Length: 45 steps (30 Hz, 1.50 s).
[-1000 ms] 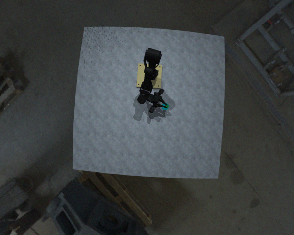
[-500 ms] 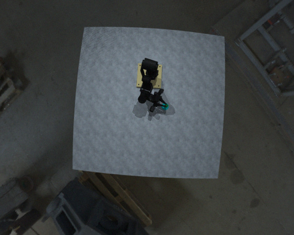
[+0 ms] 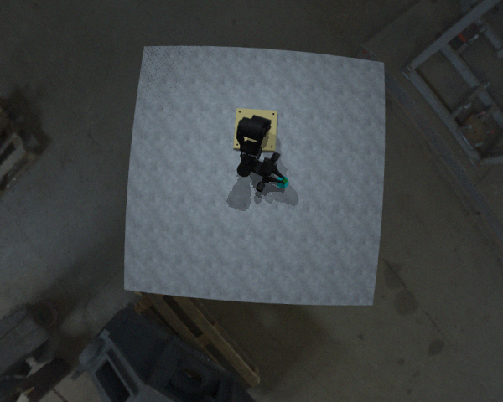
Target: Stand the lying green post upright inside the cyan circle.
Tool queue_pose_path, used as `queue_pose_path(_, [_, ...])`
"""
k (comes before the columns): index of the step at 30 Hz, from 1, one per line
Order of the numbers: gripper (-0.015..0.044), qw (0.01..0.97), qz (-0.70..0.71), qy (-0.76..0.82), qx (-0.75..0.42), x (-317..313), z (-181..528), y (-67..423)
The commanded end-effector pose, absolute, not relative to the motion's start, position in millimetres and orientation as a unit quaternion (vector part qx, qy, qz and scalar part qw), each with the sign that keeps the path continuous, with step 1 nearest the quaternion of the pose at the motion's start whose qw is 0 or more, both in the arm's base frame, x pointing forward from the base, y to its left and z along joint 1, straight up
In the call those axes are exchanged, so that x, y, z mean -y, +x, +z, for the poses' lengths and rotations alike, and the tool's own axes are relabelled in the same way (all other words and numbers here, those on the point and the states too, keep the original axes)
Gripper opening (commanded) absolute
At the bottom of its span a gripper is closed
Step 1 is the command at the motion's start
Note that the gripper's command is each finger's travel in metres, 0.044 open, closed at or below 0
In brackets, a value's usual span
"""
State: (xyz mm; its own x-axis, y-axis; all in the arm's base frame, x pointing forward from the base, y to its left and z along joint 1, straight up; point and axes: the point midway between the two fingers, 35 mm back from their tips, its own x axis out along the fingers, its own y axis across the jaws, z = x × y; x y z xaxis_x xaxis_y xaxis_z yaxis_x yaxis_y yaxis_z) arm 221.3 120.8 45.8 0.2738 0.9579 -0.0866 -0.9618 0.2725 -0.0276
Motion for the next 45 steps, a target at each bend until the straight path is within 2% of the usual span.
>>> queue_pose_path(1, [0.0022,0.798,0.601,-0.034,-0.030,-121.1,42.2,220.9])
queue_pose_path(10, [0.0022,0.798,0.601,-0.034,-0.030,-121.1,42.2,220.9])
queue_pose_path(24, [0.0390,0.798,0.601,-0.034,-0.030,-121.1,42.2,220.9])
queue_pose_path(25, [0.0400,0.798,0.601,-0.034,-0.030,-121.1,42.2,220.9])
queue_pose_path(45, [0.0400,0.797,0.602,-0.033,-0.030,-118.9,94.5,231.0])
